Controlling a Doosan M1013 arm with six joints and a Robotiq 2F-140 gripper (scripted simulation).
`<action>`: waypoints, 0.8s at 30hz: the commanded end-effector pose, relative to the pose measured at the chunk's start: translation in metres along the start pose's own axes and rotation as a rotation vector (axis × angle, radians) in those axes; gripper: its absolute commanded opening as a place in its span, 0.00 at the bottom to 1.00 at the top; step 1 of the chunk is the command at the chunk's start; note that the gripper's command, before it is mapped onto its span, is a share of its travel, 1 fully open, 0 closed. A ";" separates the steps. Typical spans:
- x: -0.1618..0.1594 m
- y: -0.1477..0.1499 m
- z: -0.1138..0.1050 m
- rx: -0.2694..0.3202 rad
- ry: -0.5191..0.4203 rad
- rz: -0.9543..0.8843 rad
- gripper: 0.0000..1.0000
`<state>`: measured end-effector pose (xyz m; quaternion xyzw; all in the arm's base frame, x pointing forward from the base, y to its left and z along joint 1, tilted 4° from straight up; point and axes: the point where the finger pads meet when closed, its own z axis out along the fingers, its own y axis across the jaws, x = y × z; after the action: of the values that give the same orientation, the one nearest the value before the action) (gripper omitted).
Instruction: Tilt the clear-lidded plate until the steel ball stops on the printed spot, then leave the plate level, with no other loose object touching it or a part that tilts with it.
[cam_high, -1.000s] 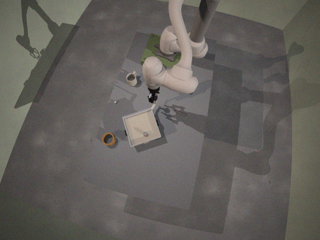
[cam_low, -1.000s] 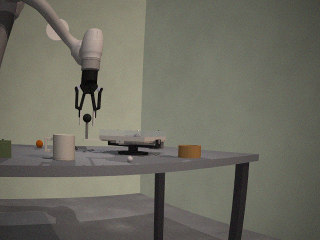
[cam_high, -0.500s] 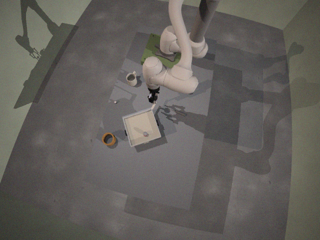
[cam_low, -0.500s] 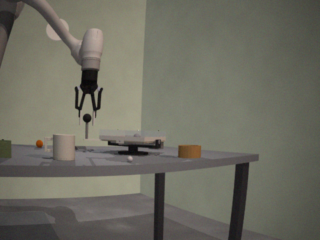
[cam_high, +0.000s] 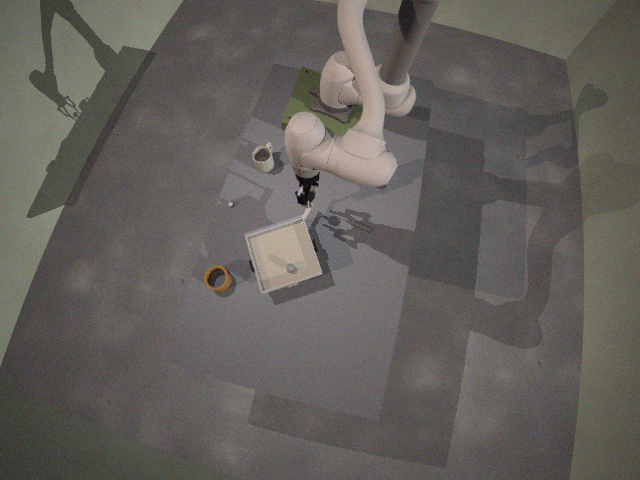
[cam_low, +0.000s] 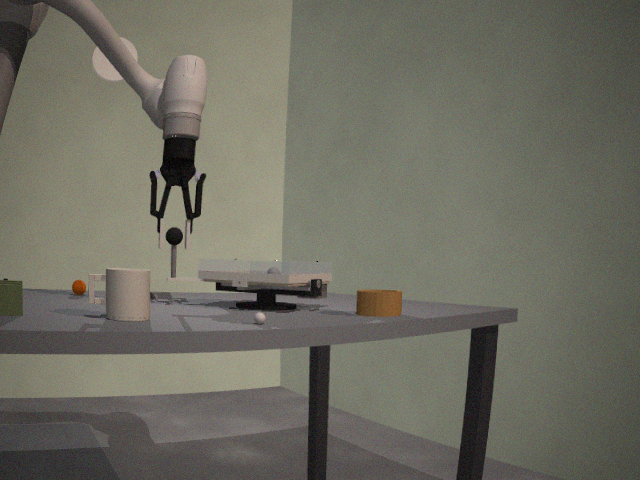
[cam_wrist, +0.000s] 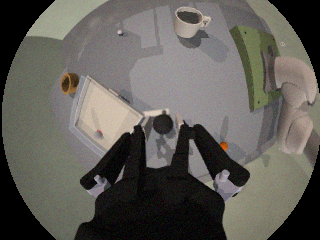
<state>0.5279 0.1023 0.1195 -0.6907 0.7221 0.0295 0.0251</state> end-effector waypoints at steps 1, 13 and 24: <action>0.000 0.000 -0.003 0.000 0.000 0.000 0.36; 0.000 0.000 -0.018 0.000 0.000 0.000 0.36; 0.000 0.000 -0.034 0.000 0.000 0.000 0.36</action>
<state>0.5281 0.0999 0.1509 -0.6907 0.7221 0.0295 0.0251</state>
